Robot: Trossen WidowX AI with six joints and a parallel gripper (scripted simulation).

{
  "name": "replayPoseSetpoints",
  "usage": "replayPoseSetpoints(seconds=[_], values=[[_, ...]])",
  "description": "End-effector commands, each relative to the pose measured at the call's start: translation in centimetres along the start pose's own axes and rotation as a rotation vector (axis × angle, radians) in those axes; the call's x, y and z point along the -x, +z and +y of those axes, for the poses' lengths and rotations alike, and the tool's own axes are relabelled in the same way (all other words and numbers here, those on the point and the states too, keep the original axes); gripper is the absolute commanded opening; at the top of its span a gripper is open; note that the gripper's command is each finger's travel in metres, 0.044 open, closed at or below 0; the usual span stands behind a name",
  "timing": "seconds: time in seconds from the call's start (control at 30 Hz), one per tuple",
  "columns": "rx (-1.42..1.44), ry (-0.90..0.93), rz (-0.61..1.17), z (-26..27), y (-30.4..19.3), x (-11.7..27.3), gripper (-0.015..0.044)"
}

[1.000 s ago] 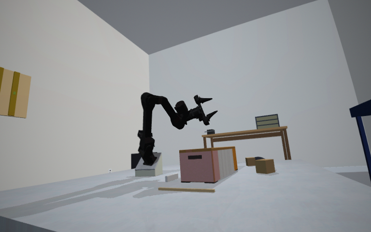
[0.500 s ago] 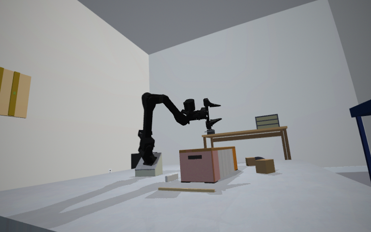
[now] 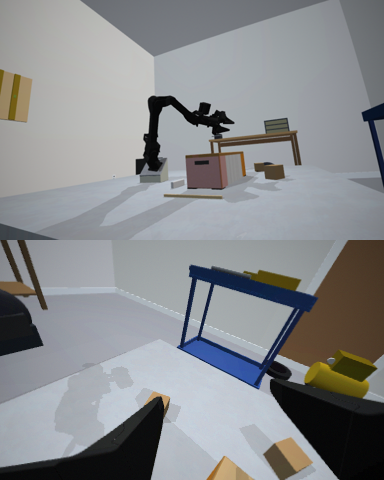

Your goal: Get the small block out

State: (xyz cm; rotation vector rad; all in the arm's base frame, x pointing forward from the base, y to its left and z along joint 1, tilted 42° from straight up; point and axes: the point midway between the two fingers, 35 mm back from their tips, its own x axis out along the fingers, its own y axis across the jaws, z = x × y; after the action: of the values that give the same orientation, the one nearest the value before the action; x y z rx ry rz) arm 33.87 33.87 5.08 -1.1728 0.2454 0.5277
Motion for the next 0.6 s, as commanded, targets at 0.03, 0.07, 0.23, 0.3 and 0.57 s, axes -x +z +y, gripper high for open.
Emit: replayPoseSetpoints(seconds=[0.03, 0.07, 0.23, 0.3, 0.57], values=[[-0.664, 0.071, 0.402, 1.9, -5.6, -0.2, 0.04], [-0.706, 0.064, 0.43, 2.0, -6.0, -0.1, 0.04], [-0.918, 0.001, 0.57, 2.0, -7.7, 0.8, 0.04], [-0.997, -0.035, 0.624, 2.0, -8.3, 1.2, 0.04], [-1.292, -0.241, 0.83, 1.4, -10.9, 3.4, 0.04]])
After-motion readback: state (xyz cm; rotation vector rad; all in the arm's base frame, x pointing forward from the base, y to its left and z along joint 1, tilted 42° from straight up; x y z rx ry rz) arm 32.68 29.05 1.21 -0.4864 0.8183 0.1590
